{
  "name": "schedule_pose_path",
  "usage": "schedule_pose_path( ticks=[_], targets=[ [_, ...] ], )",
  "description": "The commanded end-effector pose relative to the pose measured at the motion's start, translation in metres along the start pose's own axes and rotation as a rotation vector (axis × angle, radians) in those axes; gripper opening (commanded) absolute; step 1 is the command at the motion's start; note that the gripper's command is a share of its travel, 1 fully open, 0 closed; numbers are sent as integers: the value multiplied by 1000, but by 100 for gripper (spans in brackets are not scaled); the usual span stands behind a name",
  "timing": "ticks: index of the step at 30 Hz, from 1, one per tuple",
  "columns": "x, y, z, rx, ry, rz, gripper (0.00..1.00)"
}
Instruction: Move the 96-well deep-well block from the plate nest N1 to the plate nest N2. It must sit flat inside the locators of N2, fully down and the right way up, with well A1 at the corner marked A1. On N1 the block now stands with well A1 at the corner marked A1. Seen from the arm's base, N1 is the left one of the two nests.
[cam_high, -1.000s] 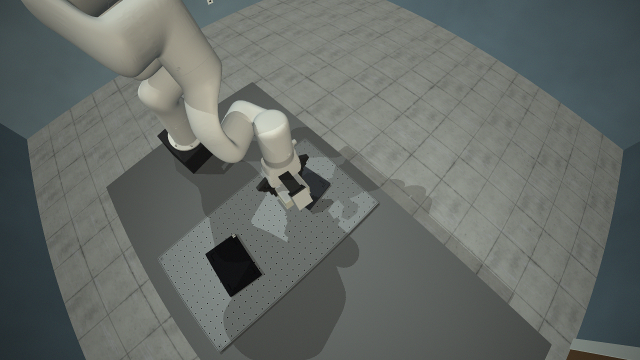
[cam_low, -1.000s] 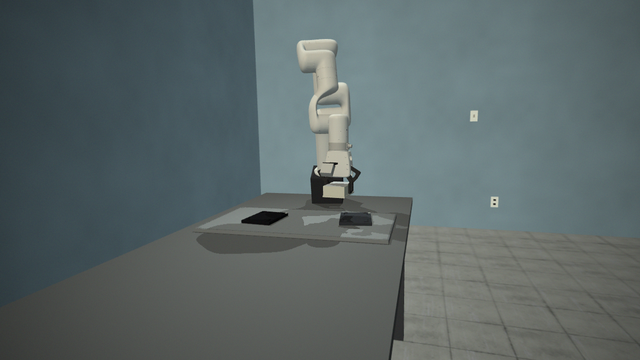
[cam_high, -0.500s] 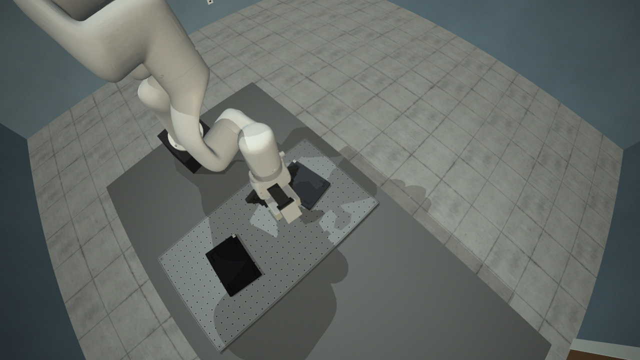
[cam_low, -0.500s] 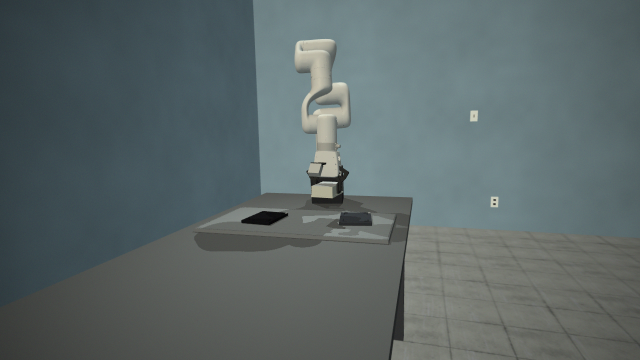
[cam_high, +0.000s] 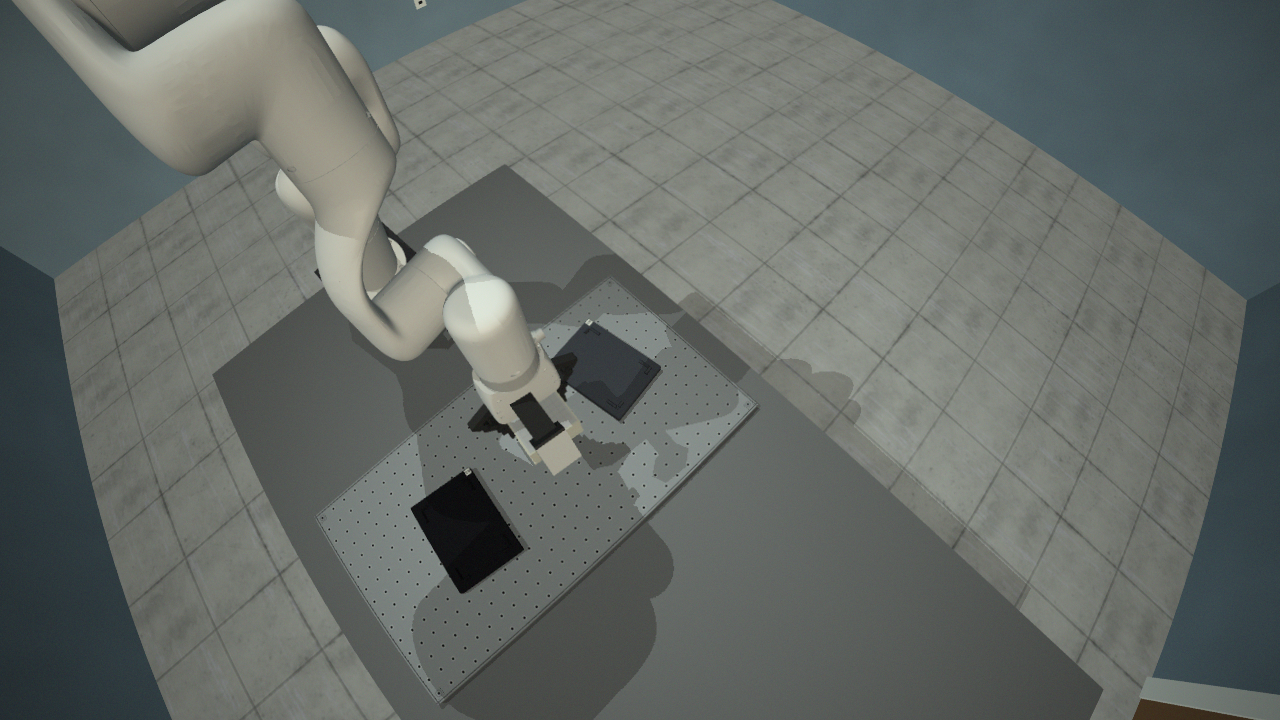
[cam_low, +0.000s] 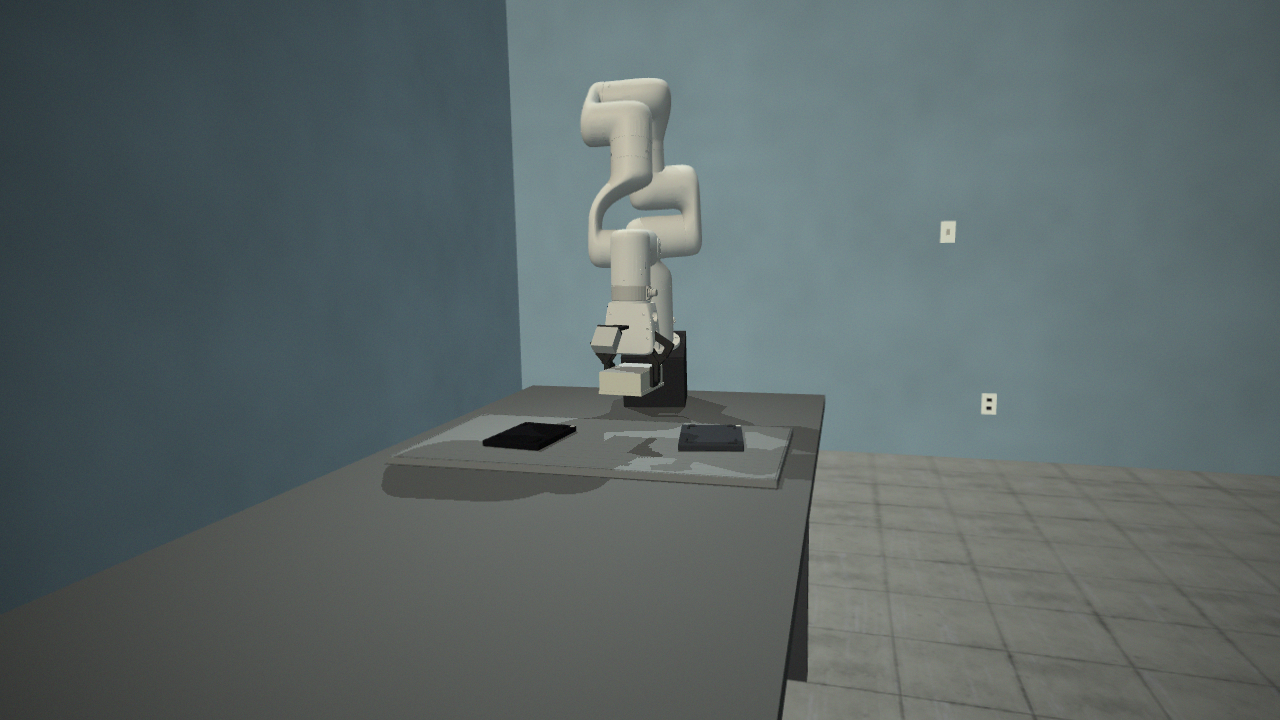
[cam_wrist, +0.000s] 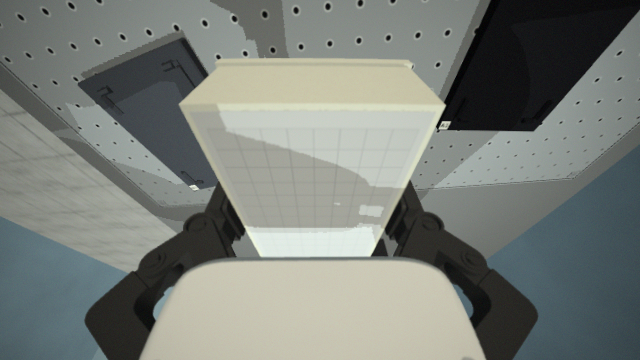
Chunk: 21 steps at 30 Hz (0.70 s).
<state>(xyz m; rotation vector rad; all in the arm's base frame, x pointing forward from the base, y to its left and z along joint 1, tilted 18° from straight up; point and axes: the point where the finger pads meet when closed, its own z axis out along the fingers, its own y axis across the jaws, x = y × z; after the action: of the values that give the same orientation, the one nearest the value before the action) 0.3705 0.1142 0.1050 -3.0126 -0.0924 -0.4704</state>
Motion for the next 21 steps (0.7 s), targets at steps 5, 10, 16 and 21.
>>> schedule_pose_path(
  ticks=[5, 10, 16, 21],
  targets=[
    [9, 27, -1, 5, 1, 0, 0],
    [13, 43, -1, 5, 1, 0, 0],
    [17, 56, -1, 4, 1, 0, 0],
    [21, 72, -1, 4, 1, 0, 0]
  ],
)
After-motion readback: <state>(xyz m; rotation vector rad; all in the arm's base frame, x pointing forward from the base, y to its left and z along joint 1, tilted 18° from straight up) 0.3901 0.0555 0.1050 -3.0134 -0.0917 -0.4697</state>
